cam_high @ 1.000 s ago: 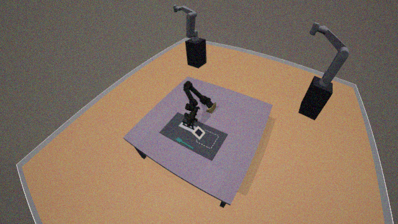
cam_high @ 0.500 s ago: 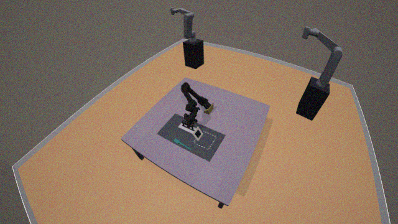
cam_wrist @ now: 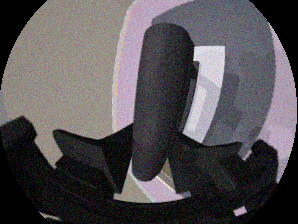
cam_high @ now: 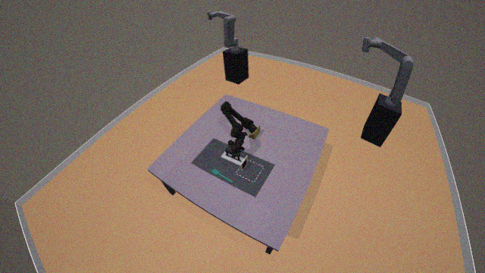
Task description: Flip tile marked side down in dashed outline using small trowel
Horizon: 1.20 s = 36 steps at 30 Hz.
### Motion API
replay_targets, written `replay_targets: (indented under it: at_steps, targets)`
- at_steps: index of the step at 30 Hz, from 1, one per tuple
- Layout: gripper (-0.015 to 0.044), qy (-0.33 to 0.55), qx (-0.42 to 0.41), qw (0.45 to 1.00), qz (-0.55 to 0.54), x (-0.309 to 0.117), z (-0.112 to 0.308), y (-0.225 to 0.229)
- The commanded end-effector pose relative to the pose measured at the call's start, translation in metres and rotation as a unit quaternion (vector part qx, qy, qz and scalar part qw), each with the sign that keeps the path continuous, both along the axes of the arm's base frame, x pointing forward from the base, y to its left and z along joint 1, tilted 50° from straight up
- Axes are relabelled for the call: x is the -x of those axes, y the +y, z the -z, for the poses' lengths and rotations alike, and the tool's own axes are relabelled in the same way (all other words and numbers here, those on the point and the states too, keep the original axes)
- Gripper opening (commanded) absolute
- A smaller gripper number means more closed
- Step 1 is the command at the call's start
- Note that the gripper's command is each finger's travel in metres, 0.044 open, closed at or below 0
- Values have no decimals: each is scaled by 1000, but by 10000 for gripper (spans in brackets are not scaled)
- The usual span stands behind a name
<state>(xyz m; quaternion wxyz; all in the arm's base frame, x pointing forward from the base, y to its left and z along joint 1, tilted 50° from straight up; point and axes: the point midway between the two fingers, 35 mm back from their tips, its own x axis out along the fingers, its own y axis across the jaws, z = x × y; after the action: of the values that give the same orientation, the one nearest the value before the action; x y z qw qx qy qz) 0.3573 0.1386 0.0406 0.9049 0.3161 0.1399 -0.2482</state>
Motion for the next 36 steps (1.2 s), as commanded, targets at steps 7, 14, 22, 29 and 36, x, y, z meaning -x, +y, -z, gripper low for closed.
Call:
replay_targets:
  at_steps: [7, 14, 22, 29, 36]
  targets:
    - [0, -9, -7, 1000, -3, -1, 2, 9]
    - [0, -8, -6, 1000, -3, -3, -20, 4]
    - [0, -8, -6, 1000, -3, -3, -47, -3]
    - [0, -8, -6, 1000, -3, -2, -62, -8]
    - [0, -8, -6, 1000, -3, -2, -62, -8]
